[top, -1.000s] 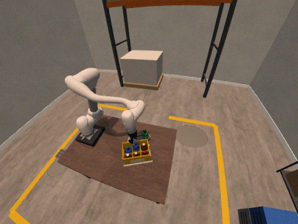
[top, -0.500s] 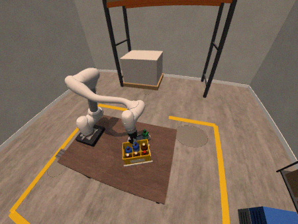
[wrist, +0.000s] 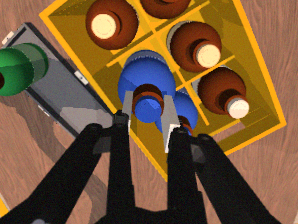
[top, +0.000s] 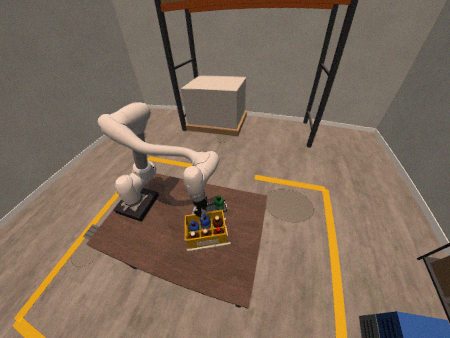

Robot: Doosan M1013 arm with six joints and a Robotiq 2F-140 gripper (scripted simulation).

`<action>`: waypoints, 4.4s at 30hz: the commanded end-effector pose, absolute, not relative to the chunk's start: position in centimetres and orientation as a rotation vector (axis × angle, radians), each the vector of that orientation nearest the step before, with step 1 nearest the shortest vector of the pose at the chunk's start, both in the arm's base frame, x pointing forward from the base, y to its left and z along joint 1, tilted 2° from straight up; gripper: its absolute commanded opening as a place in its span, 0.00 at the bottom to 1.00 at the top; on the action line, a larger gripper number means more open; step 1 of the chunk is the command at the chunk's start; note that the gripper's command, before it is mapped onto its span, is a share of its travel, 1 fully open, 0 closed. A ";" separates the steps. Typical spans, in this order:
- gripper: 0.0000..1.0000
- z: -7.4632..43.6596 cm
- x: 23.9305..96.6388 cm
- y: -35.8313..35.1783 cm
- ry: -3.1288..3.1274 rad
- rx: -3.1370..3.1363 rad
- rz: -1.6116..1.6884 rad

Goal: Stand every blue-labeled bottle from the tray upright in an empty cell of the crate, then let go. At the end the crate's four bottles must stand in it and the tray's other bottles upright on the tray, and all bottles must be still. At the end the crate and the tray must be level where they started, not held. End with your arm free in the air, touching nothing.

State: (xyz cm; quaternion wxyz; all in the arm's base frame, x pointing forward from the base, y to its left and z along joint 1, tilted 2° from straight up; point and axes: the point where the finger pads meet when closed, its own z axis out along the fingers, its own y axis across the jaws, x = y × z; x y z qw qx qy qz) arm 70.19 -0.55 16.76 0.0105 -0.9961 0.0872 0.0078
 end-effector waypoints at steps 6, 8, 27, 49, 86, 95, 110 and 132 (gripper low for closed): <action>0.00 16.8 70.2 -0.5 0.272 -3.108 0.024; 0.00 16.7 70.2 -0.5 0.272 -3.108 0.024; 0.00 15.5 70.2 -0.5 0.272 -3.108 0.024; 0.00 13.3 70.1 -0.5 0.272 -3.108 0.024; 0.00 12.8 70.1 -0.5 0.272 -3.108 0.024; 0.00 12.8 70.1 -0.5 0.272 -3.108 0.024; 0.00 12.8 70.1 -0.5 0.272 -3.108 0.024; 0.00 12.3 70.1 -0.4 0.272 -3.108 0.024</action>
